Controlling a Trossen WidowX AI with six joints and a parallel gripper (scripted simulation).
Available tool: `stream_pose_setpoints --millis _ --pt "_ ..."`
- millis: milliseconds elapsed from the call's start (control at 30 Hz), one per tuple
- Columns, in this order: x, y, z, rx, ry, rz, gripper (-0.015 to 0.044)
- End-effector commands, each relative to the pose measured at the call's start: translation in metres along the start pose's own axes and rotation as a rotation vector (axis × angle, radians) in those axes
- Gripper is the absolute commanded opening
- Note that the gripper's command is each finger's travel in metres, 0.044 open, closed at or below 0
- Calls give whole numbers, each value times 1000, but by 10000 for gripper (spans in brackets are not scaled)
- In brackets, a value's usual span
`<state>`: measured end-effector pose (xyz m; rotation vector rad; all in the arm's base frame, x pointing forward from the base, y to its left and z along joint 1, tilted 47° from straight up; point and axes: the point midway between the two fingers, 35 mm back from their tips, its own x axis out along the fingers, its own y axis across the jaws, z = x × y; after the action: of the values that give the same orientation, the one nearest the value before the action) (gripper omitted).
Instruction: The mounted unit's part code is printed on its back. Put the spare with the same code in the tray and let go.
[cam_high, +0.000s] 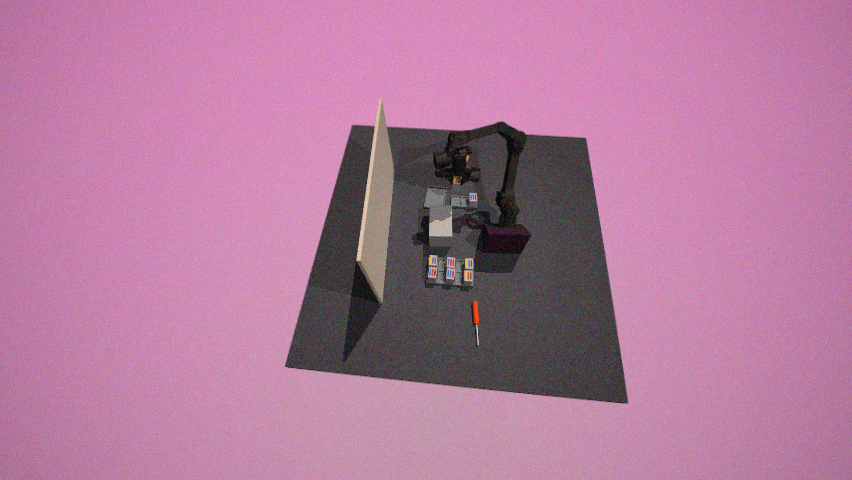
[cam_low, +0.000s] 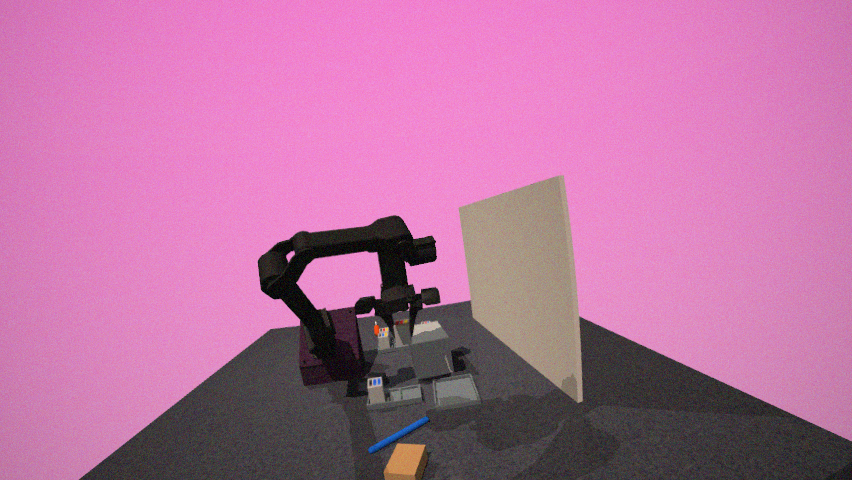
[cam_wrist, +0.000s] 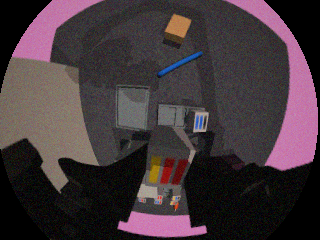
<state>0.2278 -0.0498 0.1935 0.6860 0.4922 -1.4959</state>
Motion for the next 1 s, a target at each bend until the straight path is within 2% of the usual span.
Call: stream_pose_setpoints --millis 0,667,967 --pt "-3 16 1 2 1 -3 0" --pt "-1 95 15 6 -1 1 0" --pt "1 97 15 6 -1 1 0"
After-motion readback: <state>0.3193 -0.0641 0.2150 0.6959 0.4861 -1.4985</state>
